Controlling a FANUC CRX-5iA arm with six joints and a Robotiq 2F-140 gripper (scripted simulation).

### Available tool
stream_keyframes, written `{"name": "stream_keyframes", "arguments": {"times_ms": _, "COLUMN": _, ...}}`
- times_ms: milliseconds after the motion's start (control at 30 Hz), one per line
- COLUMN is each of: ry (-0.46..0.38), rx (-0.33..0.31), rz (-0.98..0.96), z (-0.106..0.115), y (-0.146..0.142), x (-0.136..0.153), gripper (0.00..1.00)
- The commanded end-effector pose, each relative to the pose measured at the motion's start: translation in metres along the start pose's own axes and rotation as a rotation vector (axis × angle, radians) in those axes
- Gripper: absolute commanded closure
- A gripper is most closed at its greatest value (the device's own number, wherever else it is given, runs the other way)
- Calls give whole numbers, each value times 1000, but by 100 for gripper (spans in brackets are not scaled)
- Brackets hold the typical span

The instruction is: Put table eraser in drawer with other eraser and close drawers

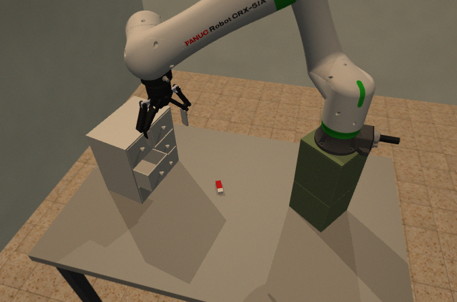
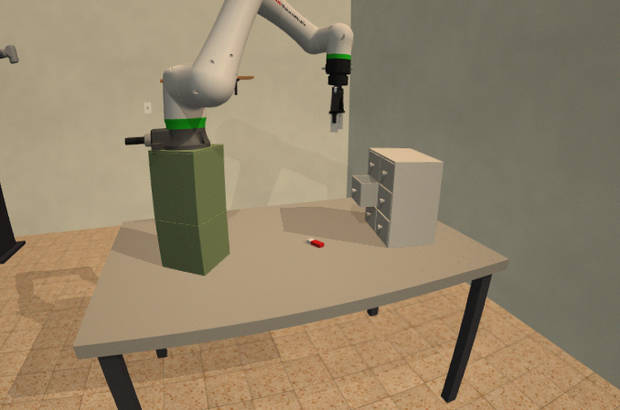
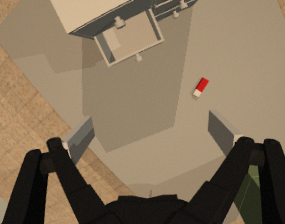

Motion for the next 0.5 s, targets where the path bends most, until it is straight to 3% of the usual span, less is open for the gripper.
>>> {"name": "stream_keyframes", "arguments": {"times_ms": 0, "ry": 0, "rx": 3, "rz": -55, "z": -1, "y": -1, "x": -2, "gripper": 0}}
{"name": "stream_keyframes", "arguments": {"times_ms": 467, "ry": -4, "rx": 20, "rz": -326, "z": -10, "y": -7, "x": -10, "gripper": 0}}
Point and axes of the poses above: the point where the finger pads meet when closed, its own z axis back along the fingers, its own y axis across the jaws, x = y × z, the point moved 8 cm from there along z, back along the fingers, and after that the axes turned 6 degrees about -z, right-handed, at the moved point
